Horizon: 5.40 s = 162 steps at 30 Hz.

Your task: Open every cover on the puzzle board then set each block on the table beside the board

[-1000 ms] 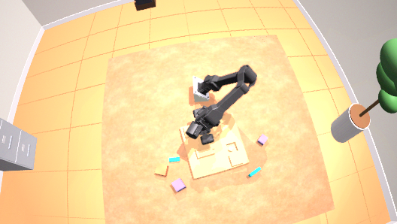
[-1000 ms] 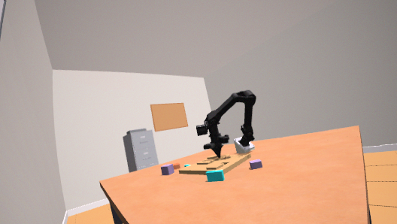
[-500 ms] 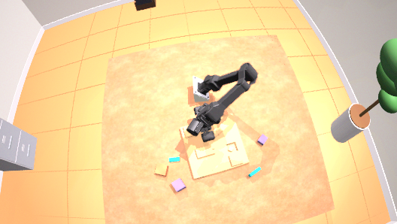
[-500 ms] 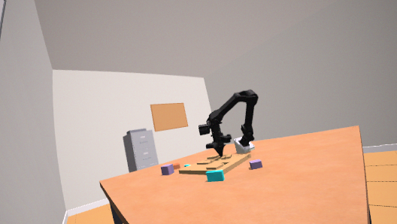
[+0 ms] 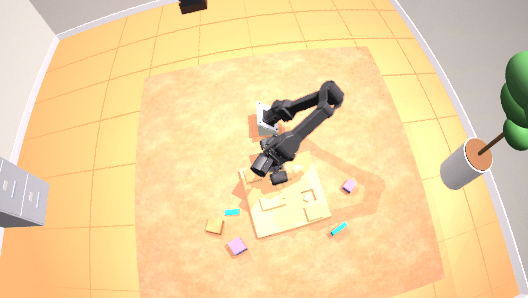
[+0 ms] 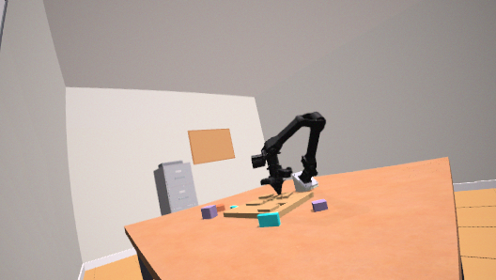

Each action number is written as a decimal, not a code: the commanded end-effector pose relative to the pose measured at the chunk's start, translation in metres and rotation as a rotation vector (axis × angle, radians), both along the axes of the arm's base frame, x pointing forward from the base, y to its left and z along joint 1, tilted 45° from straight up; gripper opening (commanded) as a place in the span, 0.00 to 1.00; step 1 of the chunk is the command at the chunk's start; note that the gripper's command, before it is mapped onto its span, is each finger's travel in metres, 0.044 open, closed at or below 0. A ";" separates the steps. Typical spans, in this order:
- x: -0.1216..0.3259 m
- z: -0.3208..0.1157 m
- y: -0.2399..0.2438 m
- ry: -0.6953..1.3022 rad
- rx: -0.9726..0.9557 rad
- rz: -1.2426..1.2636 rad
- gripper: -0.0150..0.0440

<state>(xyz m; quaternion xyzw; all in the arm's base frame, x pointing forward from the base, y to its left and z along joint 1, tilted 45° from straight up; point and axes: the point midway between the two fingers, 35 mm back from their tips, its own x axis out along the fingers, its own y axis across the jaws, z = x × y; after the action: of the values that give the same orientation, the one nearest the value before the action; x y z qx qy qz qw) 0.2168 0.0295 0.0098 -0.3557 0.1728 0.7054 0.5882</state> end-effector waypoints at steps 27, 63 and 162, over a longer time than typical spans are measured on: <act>-0.018 0.018 0.000 0.007 -0.004 0.005 0.25; 0.006 0.039 -0.032 0.395 -0.031 -0.380 0.25; 0.117 -0.005 -0.052 2.210 -0.176 -2.219 0.25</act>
<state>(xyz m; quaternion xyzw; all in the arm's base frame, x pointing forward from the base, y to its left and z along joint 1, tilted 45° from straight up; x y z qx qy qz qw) 0.3356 -0.0257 0.0081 0.5832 0.7051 -0.1721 0.3648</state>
